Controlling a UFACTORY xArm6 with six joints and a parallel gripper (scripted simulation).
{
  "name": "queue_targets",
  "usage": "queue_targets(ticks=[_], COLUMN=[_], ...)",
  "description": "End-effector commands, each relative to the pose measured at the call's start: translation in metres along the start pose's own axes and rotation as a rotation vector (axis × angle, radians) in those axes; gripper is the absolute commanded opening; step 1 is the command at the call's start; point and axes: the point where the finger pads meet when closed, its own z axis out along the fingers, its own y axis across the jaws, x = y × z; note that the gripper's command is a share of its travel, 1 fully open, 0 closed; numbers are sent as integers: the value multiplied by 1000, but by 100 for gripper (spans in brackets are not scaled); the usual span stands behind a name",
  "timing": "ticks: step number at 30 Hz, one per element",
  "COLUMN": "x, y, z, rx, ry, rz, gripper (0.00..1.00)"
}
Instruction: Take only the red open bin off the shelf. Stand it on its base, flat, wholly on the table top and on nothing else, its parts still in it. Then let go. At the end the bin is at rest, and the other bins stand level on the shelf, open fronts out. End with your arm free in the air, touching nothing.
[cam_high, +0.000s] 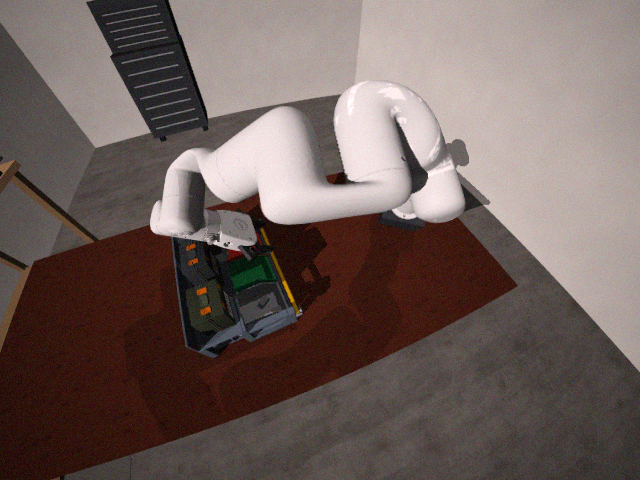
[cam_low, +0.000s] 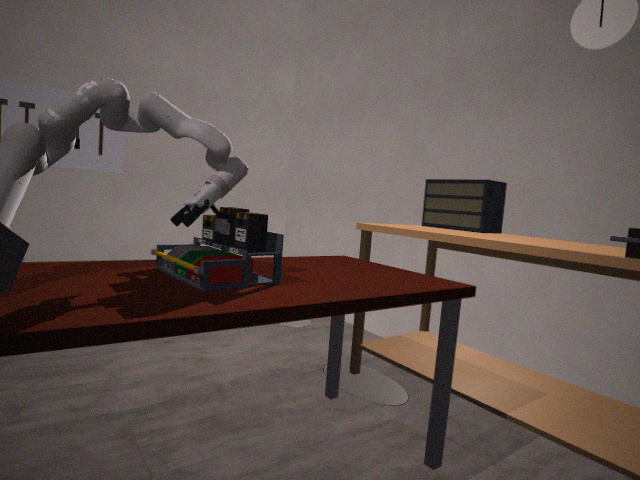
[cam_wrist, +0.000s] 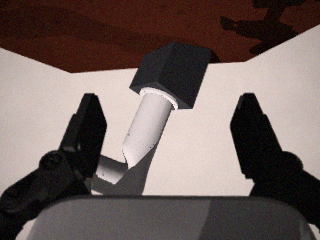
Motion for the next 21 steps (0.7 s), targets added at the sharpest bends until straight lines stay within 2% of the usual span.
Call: queue_targets(ticks=[1,2,7,19,21], x=[0,0,14,14,12], y=[-1,-1,-39,-39,-25], z=[-2,-2,8,8,15], rx=[-3,-3,-3,-3,38], ry=[2,2,2,2,39], rz=[-4,-4,-4,-4,85], gripper=[100,100,100,100,100])
